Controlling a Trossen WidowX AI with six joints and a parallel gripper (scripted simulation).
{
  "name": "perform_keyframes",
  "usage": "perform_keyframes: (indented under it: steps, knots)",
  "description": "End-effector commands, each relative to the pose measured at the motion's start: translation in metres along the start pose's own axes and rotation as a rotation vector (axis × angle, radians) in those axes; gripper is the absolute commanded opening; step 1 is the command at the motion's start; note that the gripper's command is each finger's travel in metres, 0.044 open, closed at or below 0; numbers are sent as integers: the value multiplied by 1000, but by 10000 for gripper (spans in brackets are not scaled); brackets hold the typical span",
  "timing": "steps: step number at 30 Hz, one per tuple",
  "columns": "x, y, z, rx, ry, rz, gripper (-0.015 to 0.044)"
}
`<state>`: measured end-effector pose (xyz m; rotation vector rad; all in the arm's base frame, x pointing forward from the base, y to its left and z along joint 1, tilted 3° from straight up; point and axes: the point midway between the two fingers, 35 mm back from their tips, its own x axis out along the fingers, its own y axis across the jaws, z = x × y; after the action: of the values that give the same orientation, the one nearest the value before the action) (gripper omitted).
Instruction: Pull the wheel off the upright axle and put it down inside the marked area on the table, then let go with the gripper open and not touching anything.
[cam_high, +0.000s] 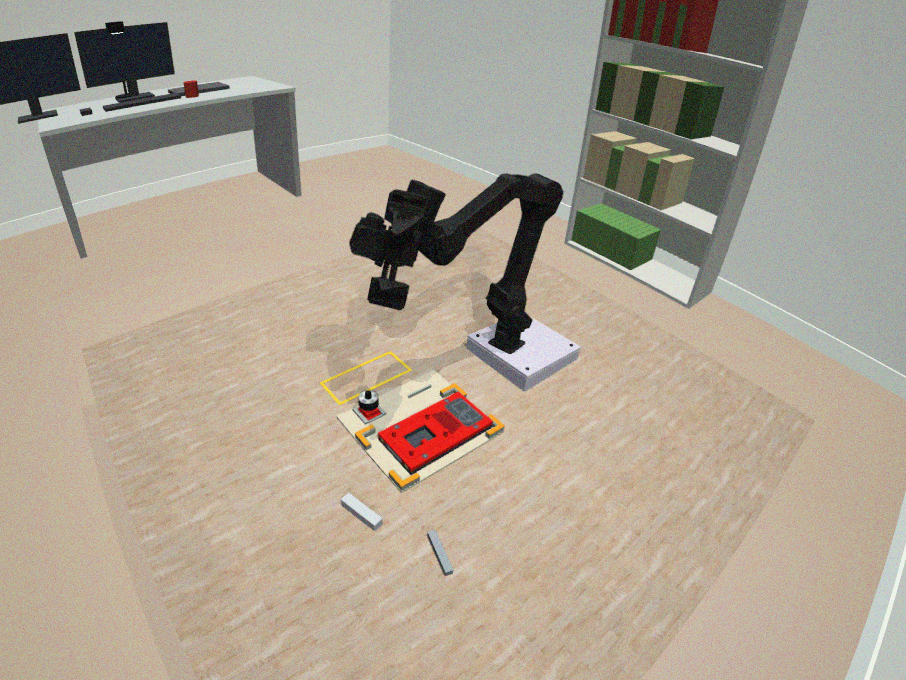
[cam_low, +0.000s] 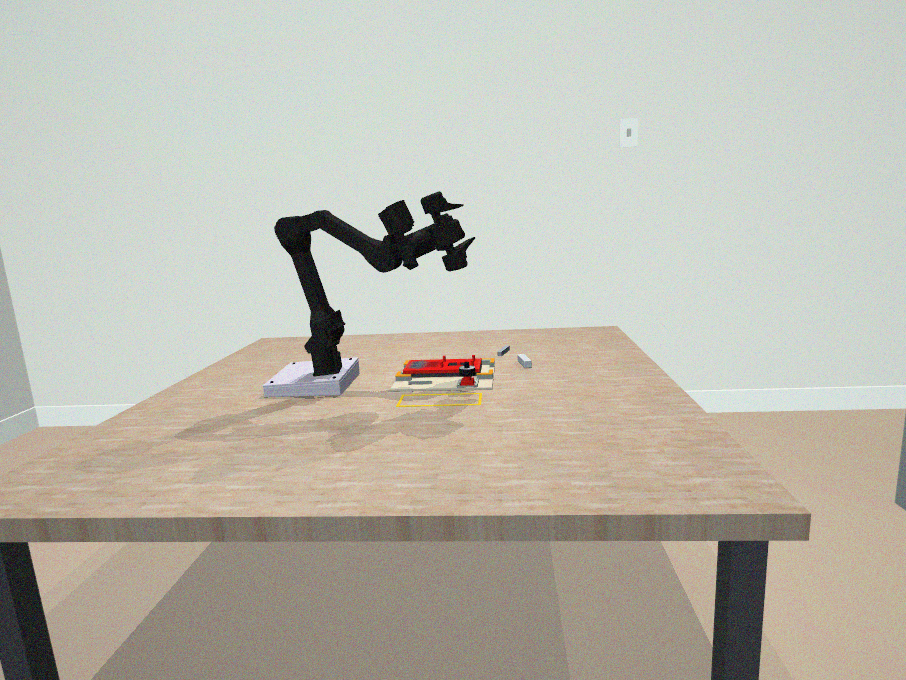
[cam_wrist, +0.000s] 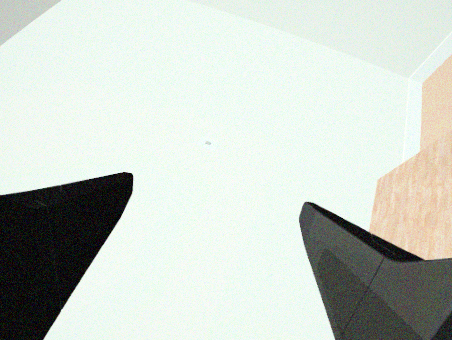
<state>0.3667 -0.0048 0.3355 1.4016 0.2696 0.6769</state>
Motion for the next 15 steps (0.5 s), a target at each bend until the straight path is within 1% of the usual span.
perform_keyframes:
  steps: [1, 4, 10, 15]
  knots:
    - [1, -1, 1, -1, -4, -4, 374]
    - [8, -17, 20, -14, -64, -70, 300]
    - [19, -65, 58, -67, -176, -296, 300]
    - [16, -114, 77, -132, -205, -552, 300]
